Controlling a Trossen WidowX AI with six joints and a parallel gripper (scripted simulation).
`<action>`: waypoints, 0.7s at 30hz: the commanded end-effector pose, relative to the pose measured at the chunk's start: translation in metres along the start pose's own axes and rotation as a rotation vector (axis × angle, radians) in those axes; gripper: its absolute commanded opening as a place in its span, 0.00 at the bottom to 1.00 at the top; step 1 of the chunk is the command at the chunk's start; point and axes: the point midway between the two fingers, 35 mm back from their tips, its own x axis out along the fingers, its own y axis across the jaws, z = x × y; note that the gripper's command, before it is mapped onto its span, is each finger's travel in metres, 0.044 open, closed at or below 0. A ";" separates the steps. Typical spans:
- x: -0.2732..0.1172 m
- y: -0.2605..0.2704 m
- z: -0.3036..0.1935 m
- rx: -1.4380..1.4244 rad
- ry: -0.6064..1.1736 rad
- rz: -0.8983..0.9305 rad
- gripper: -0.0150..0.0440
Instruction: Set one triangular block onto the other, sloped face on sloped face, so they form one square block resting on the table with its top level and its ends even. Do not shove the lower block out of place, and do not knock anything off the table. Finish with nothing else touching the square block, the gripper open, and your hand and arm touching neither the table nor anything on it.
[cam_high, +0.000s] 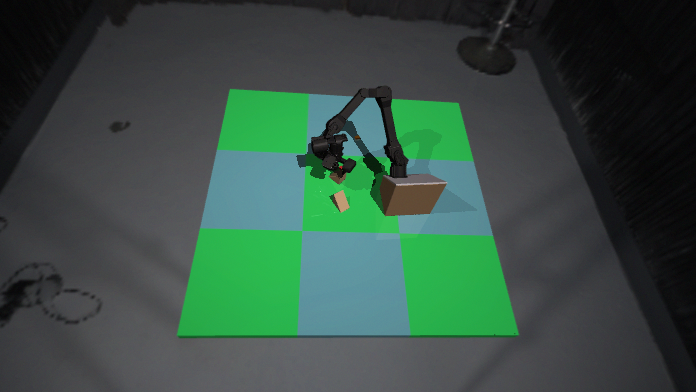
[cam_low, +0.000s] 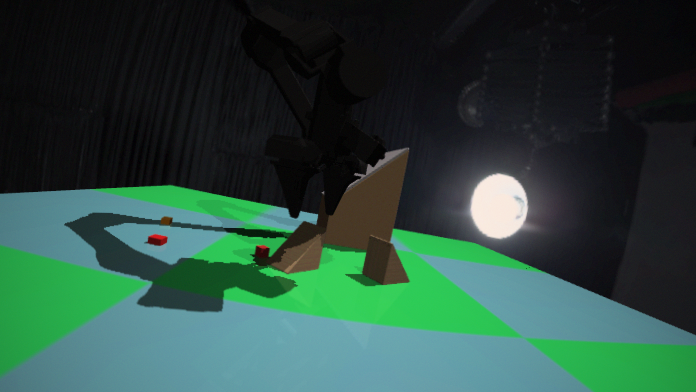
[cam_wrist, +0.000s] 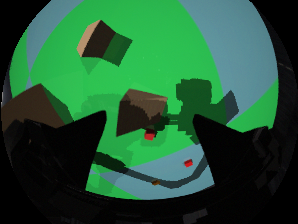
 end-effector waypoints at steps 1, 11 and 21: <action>-0.009 0.028 -0.014 0.925 -0.201 -0.289 1.00; -0.010 0.044 -0.023 1.416 -0.388 -0.333 1.00; -0.010 0.044 -0.023 1.419 -0.389 -0.333 1.00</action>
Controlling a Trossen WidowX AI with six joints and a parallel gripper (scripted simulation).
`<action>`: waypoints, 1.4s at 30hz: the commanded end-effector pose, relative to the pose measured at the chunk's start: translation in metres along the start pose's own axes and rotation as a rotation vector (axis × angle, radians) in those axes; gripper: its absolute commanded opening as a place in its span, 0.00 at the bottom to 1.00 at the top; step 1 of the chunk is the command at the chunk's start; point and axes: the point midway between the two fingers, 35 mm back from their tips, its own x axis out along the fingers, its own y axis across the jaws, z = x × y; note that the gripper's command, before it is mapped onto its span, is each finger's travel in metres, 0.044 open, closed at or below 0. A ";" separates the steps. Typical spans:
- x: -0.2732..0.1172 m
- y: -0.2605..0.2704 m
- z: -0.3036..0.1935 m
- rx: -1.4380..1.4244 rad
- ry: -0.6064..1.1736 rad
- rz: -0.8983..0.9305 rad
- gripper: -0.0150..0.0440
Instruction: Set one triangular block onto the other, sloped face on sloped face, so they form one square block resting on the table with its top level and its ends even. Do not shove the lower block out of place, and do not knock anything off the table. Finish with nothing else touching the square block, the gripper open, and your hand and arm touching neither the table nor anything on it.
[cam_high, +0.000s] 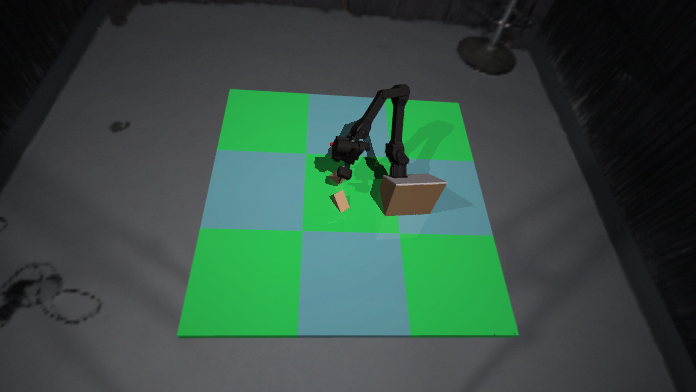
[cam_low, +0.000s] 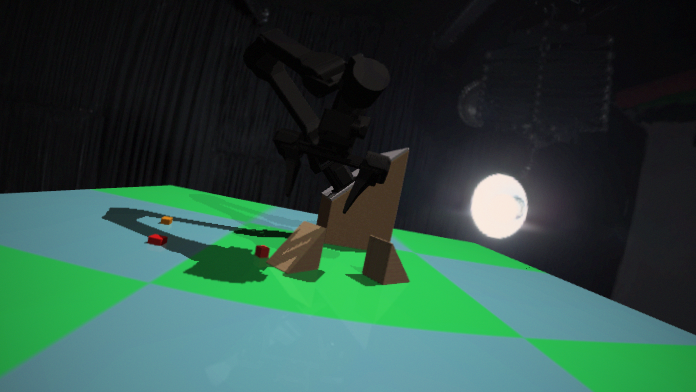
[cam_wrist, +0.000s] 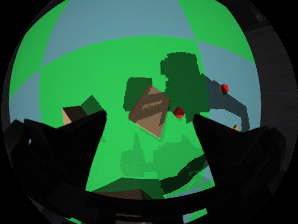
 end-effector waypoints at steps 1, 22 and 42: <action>-0.003 -0.003 -0.013 0.281 -0.078 -0.022 1.00; 0.014 0.002 -0.013 0.327 -0.071 -0.035 1.00; 0.045 0.007 -0.017 0.410 -0.063 -0.068 1.00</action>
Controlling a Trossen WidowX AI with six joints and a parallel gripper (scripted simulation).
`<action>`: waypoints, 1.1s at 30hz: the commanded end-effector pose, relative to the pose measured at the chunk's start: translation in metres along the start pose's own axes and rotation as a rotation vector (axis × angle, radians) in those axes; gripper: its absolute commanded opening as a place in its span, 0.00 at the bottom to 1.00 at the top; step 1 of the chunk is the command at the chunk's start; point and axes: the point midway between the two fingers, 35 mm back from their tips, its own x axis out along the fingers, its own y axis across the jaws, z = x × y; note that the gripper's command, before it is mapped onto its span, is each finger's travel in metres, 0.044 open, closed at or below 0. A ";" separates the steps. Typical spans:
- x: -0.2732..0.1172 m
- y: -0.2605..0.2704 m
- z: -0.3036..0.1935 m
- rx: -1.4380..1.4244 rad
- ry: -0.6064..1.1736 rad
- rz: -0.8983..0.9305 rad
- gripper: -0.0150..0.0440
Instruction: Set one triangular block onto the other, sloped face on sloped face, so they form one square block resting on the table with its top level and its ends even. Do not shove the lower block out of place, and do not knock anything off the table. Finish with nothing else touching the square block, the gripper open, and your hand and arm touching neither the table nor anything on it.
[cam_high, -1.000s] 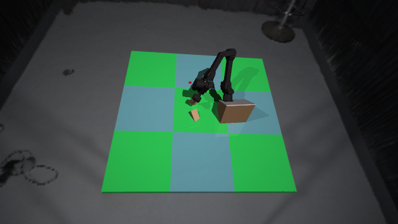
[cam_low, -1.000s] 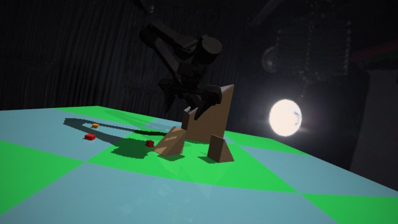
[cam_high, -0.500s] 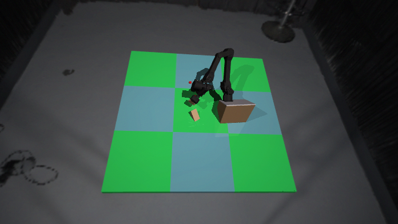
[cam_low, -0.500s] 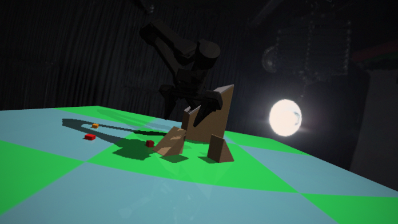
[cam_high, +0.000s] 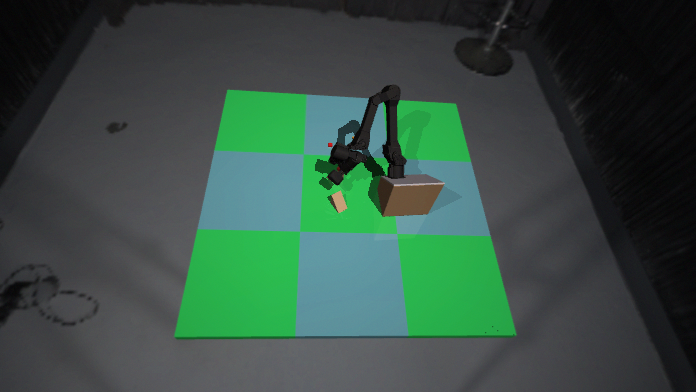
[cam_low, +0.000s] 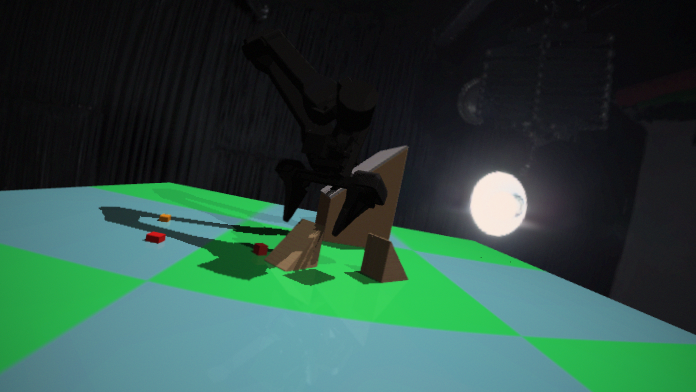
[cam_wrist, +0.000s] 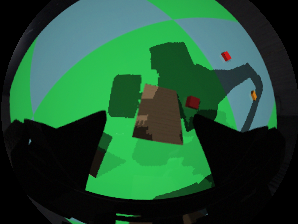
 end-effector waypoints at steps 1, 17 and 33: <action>0.007 0.000 -0.004 0.012 0.004 -0.009 1.00; 0.032 -0.004 -0.013 0.086 -0.003 -0.050 1.00; 0.047 -0.010 -0.019 0.137 -0.010 -0.083 0.87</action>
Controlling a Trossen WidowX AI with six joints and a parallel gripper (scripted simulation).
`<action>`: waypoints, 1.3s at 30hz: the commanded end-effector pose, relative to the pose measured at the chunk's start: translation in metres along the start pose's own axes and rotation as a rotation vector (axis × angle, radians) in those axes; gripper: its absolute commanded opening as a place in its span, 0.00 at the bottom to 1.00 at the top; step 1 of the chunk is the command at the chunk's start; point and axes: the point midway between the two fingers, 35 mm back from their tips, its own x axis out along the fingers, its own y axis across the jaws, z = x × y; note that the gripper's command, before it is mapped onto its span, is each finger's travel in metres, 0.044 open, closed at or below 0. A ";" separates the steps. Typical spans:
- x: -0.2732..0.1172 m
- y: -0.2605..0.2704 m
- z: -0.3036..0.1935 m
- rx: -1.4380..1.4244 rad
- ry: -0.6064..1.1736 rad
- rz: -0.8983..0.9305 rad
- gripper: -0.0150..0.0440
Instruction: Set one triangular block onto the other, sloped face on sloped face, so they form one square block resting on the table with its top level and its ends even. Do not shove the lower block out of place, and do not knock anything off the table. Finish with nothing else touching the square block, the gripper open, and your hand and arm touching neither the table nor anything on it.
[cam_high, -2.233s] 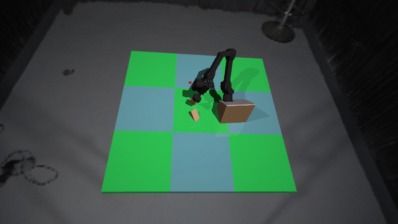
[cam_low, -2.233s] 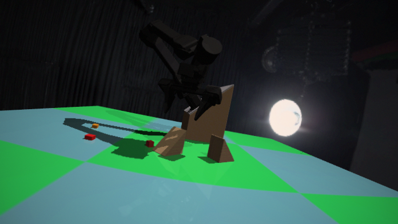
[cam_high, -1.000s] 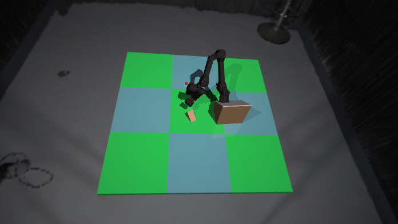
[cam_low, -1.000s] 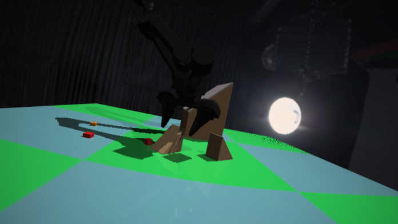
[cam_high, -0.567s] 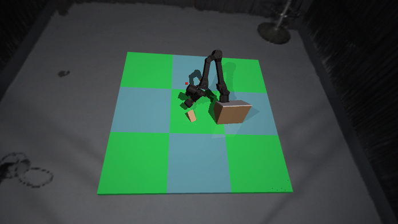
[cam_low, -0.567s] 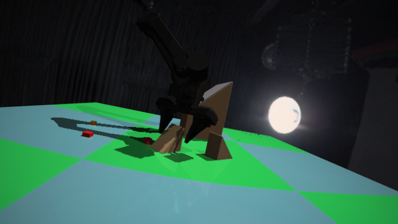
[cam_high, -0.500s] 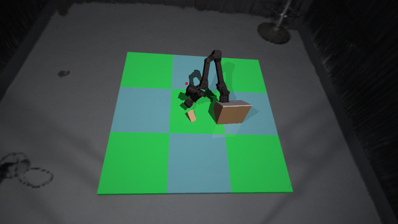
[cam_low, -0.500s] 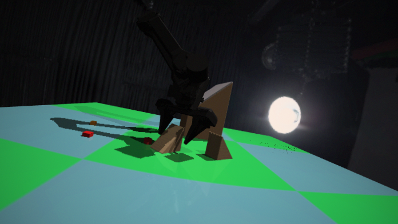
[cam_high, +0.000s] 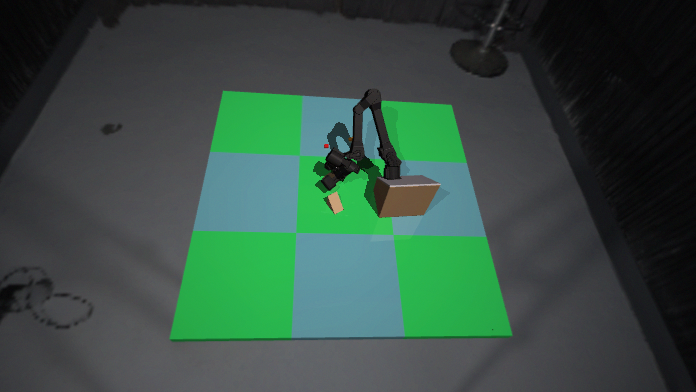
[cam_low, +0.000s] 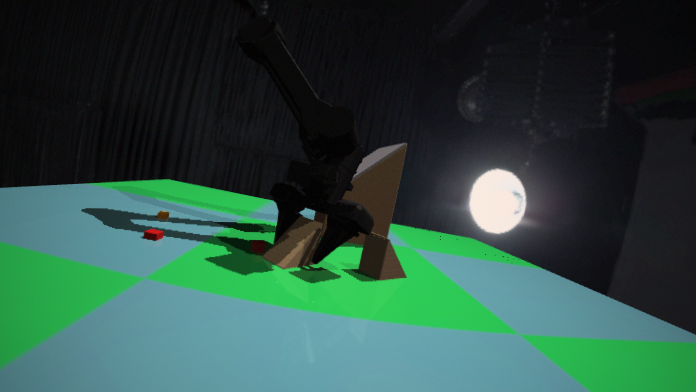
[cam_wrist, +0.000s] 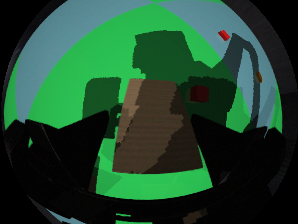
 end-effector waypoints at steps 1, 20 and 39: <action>0.001 -0.001 -0.002 -0.002 0.002 0.000 0.82; -0.001 0.000 0.000 -0.001 0.022 0.001 0.25; -0.009 0.000 0.035 -0.001 0.530 0.001 0.25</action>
